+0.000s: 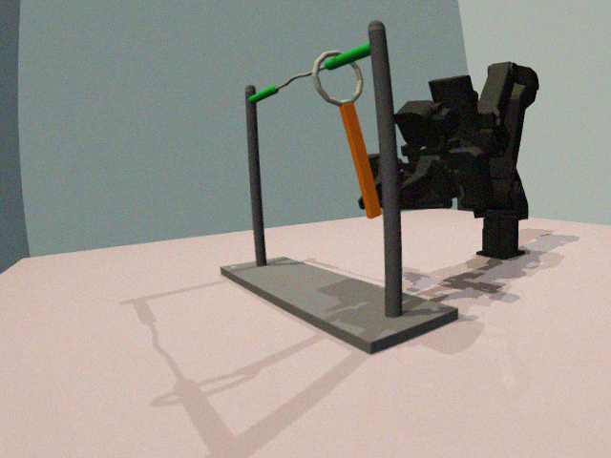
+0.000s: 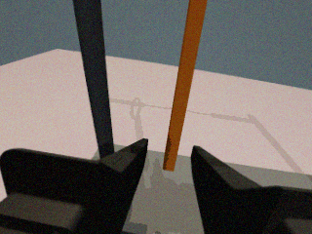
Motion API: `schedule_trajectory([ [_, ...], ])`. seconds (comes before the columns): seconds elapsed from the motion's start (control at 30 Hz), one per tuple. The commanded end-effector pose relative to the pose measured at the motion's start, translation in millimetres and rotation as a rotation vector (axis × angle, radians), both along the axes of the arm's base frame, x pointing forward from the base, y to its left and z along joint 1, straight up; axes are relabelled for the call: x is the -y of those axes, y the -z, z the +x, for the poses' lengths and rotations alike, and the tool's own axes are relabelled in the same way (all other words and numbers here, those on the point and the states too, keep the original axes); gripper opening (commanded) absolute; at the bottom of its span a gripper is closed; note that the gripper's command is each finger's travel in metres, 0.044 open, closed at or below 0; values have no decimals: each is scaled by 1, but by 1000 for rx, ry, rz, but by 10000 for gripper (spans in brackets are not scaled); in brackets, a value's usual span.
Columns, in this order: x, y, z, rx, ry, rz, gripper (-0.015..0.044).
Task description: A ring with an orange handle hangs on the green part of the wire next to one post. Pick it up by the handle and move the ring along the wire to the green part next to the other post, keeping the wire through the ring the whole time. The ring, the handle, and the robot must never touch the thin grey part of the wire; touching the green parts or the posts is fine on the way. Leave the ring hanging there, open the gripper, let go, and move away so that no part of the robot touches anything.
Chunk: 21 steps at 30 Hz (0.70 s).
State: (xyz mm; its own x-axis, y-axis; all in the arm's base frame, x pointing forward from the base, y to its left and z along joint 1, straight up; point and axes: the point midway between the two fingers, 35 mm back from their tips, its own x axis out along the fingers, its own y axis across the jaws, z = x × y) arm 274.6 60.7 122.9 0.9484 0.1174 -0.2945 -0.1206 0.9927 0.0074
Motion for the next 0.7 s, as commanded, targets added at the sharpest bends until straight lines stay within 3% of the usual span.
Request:
schedule_trajectory([
  [0.0,1,-1,-7,-4,4,1,160],
  [0.67,5,-4,-28,-5,6,2,160],
])
